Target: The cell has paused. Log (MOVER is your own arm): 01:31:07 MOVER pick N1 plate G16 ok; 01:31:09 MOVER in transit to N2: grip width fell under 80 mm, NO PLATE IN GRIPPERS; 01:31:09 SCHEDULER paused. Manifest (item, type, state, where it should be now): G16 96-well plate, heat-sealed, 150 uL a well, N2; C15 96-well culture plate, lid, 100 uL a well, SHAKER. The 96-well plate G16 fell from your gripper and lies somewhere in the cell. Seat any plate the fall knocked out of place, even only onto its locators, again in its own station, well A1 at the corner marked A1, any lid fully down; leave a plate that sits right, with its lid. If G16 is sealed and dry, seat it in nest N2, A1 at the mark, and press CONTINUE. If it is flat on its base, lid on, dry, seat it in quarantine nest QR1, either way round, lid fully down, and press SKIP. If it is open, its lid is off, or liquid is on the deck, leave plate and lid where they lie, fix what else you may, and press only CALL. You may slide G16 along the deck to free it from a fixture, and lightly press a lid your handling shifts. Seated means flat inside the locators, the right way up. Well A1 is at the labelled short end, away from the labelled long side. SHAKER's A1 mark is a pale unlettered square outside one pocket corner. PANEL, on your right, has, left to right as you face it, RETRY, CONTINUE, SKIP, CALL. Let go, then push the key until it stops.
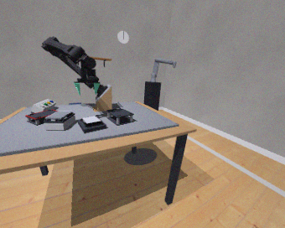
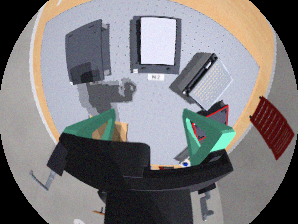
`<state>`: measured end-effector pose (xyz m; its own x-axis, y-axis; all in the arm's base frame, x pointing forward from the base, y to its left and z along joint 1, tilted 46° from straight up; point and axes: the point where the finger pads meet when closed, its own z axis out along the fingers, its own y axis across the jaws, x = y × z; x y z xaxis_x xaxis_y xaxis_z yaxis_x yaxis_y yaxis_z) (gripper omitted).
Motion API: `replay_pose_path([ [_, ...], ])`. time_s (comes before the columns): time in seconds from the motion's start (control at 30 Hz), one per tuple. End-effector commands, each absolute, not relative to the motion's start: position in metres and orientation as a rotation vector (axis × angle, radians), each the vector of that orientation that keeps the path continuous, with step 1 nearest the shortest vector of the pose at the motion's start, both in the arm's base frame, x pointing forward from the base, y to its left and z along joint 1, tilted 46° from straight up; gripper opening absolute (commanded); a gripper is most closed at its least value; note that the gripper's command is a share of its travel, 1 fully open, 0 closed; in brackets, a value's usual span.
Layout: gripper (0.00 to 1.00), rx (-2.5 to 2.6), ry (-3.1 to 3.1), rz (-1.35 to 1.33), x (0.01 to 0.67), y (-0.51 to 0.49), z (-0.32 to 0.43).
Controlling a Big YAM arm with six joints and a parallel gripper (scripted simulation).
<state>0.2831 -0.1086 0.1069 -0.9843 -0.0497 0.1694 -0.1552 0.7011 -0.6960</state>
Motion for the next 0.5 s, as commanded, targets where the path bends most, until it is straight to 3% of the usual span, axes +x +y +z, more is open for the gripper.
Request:
replay_pose_path([
  [0.0, 1.0, 0.147, -2.771, 1.152, 0.272, -0.099, 0.11],
  [0.47, 1.0, 0.128, -2.784, 1.153, 0.258, -0.076, 0.135],
])
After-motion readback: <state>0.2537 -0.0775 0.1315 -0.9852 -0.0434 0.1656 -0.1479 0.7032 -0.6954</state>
